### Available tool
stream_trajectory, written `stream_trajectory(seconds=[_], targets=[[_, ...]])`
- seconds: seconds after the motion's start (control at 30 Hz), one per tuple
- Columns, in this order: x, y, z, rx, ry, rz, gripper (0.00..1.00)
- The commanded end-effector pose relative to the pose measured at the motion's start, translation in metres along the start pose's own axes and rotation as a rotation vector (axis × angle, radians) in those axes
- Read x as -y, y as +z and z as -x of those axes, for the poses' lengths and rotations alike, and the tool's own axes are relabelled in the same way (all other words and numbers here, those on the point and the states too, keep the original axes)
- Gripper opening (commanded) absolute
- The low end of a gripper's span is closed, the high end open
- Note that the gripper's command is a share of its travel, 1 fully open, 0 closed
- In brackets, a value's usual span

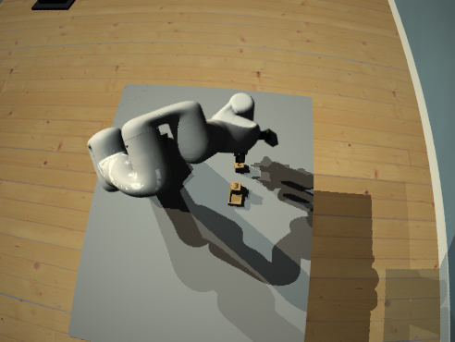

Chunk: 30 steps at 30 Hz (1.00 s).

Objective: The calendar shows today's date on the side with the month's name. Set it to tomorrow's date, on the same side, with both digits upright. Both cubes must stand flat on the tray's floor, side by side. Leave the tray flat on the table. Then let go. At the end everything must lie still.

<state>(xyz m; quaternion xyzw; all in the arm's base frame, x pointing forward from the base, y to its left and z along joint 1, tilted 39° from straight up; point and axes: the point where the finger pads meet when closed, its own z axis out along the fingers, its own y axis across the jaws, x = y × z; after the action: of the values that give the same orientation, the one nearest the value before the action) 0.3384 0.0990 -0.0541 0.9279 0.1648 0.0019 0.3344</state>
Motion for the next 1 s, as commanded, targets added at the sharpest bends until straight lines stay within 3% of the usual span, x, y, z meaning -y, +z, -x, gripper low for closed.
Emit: stream_trajectory(seconds=[0.0, 0.97], targets=[[0.000, -0.001, -0.001, -0.003, 0.001, -0.001, 0.49], [0.000, 0.024, -0.002, -0.003, 0.001, -0.001, 0.49]])
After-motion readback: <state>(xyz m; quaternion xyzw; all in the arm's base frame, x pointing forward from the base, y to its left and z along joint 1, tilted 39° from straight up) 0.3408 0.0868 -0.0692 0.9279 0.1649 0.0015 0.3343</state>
